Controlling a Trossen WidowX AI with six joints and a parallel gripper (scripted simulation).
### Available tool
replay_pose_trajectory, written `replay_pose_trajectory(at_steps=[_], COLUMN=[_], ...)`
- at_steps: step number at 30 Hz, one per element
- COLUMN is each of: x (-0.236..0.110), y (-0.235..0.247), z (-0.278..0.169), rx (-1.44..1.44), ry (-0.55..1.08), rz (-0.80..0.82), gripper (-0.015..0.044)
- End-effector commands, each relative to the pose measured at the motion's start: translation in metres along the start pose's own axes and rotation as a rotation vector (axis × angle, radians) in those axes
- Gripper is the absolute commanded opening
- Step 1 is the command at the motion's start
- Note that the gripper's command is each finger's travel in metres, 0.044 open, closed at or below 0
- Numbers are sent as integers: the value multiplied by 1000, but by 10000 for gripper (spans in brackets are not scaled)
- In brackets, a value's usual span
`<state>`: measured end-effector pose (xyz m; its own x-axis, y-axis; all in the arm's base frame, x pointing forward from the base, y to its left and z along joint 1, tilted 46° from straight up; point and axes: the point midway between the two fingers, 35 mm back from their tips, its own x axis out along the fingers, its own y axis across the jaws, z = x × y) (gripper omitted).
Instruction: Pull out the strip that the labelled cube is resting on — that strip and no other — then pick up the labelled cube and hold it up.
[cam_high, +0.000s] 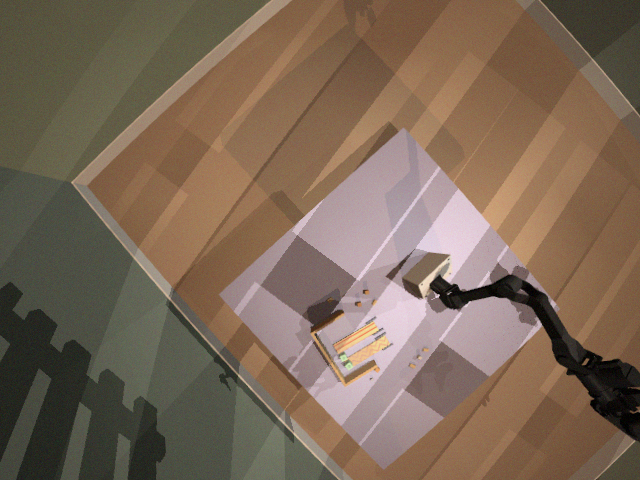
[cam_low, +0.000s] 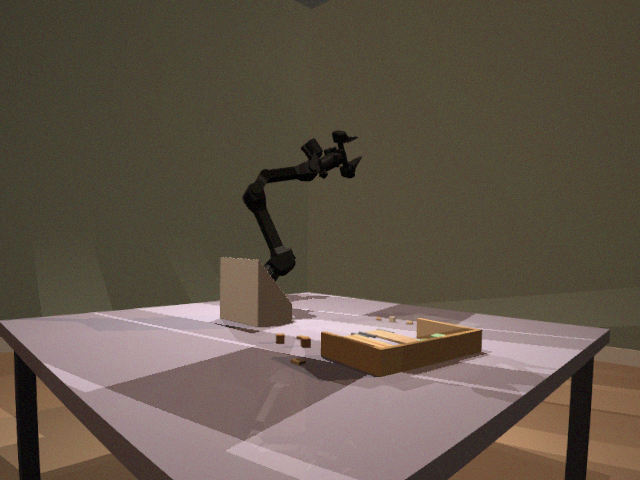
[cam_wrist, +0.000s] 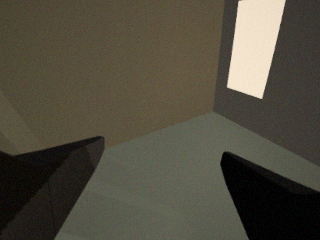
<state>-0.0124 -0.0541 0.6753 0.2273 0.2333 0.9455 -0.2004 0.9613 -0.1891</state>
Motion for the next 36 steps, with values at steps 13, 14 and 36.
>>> replay_pose_trajectory(at_steps=[13, 14, 36], x=[-1, -5, -192], y=[164, 169, 139], z=[-180, -194, -454], rx=[-55, -52, 210], ry=[368, 399, 1171], rz=[361, 374, 349], gripper=[400, 400, 400])
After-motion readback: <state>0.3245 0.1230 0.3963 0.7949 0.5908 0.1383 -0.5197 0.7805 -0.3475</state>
